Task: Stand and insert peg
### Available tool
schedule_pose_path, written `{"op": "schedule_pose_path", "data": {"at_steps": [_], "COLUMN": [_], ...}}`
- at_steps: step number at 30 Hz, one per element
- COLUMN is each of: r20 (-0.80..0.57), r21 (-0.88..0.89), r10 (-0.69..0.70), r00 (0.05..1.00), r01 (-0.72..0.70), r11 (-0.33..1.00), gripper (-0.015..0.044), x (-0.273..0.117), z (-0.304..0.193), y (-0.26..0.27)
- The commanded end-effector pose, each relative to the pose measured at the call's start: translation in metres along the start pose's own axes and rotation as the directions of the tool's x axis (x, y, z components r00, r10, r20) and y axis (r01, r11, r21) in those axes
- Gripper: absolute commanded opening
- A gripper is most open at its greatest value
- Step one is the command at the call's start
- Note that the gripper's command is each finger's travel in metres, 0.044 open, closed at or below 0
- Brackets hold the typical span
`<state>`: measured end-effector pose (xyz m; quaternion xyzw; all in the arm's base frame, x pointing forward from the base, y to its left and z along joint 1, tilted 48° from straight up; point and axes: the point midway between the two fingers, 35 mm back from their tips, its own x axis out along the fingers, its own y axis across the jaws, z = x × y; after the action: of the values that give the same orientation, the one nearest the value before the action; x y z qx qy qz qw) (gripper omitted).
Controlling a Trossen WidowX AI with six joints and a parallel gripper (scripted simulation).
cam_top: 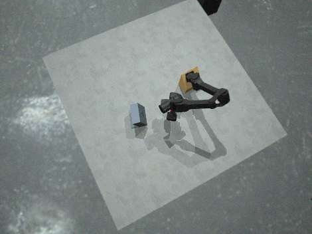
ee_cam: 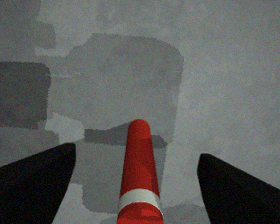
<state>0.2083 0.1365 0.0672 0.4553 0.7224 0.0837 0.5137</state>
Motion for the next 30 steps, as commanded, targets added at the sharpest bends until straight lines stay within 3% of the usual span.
{"op": "schedule_pose_path", "data": {"at_steps": [1,6,15,30], "r20": [-0.001,-0.001,-0.001,0.005], "r21": [-0.002,-0.002,-0.002,0.002], "r10": [0.0,0.0,-0.001,-0.009], "r00": [1.0,1.0,1.0,1.0], "r01": [0.0,0.0,0.001,0.009], "r11": [1.0,1.0,1.0,1.0], "gripper": [0.0204,0.0072,0.0,0.0], "x": [0.0,0.0,-0.001,-0.046], "z": [0.0,0.0,0.0,0.006], "y": [0.0,0.0,0.0,-0.001]}}
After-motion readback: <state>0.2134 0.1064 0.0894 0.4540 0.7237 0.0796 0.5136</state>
